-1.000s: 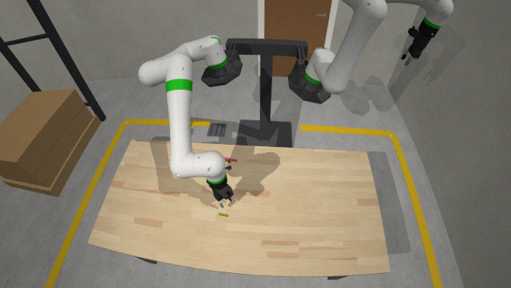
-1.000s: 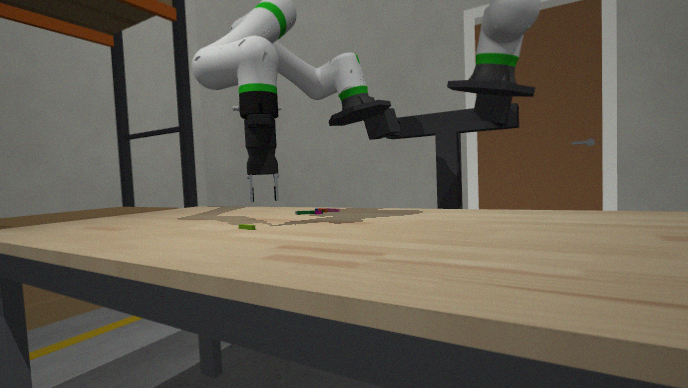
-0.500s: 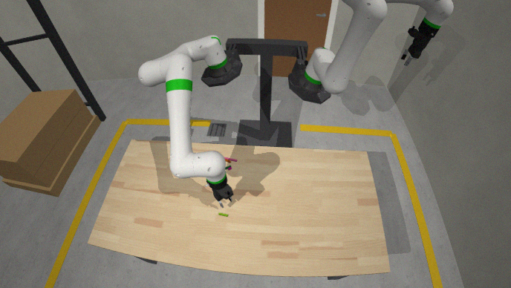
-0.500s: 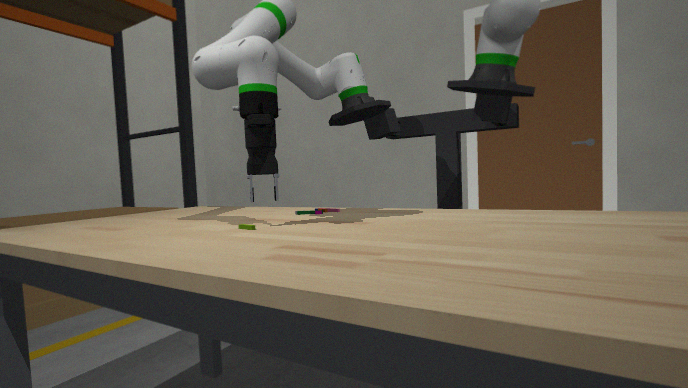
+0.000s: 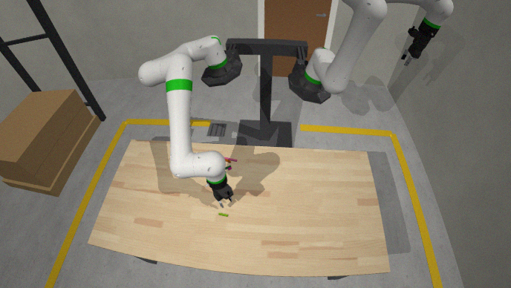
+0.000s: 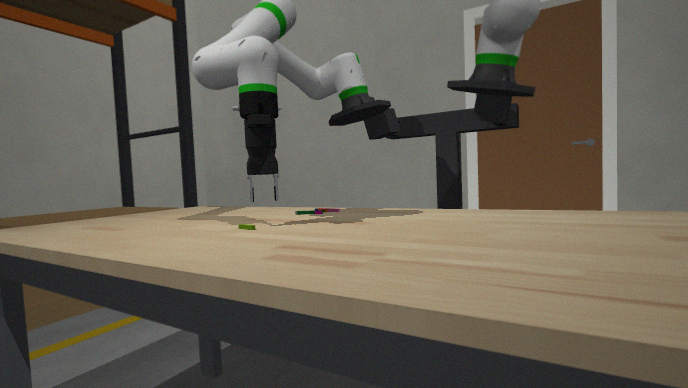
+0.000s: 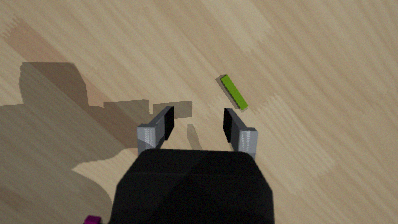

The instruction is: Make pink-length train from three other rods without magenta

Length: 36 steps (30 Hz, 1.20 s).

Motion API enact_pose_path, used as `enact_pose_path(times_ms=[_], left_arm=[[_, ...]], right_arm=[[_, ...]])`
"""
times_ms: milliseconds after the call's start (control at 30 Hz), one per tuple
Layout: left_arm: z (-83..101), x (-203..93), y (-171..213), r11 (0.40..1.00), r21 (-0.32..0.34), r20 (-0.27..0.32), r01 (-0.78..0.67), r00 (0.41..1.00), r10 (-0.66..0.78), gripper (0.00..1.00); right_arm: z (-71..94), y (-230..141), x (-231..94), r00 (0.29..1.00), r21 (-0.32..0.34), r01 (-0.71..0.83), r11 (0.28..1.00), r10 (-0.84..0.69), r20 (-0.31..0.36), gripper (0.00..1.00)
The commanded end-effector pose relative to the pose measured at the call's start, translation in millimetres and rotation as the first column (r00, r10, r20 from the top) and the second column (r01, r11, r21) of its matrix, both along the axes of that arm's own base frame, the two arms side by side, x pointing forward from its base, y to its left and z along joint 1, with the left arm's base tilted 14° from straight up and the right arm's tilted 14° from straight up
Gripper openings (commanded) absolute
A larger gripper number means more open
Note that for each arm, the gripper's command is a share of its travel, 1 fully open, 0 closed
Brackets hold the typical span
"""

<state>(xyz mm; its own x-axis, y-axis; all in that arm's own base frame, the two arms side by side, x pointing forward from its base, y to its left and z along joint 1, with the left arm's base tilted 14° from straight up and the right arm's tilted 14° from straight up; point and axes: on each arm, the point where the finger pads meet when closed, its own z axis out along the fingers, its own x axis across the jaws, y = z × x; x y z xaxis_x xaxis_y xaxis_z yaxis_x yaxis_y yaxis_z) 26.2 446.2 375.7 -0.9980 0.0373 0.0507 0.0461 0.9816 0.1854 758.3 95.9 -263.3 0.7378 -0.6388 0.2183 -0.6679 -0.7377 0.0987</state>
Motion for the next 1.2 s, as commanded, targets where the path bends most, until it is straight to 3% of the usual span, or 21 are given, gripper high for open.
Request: enact_pose_path(times_ms=[0, 633, 867, 933, 1167], left_arm=[[0.9, 0, 0, 1.000, 0.002, 0.000, 0.000, 1.000, 0.000, 1.00], [0.9, 0, 0, 1.000, 0.002, 0.000, 0.000, 1.000, 0.000, 1.00], [0.9, 0, 0, 1.000, 0.002, 0.000, 0.000, 1.000, 0.000, 1.00], [0.9, 0, 0, 1.000, 0.002, 0.000, 0.000, 1.000, 0.000, 1.00], [0.9, 0, 0, 1.000, 0.002, 0.000, 0.000, 1.000, 0.000, 1.00]], right_arm=[[1.3, 0, 1, 1.000, 0.001, 0.000, 1.000, 0.000, 0.002, 1.00], [0.6, 0, -1, 1.000, 0.002, 0.030, 1.000, -0.030, 0.009, 1.00], [-3.7, -3, -18, 0.968, 0.021, 0.243, 0.970, -0.243, 0.057, 1.00], [-3.7, -3, -18, 0.968, 0.021, 0.243, 0.970, -0.243, 0.057, 1.00], [-7.5, -6, -39, 0.885, 0.054, 0.450, 0.891, -0.453, 0.103, 1.00]])
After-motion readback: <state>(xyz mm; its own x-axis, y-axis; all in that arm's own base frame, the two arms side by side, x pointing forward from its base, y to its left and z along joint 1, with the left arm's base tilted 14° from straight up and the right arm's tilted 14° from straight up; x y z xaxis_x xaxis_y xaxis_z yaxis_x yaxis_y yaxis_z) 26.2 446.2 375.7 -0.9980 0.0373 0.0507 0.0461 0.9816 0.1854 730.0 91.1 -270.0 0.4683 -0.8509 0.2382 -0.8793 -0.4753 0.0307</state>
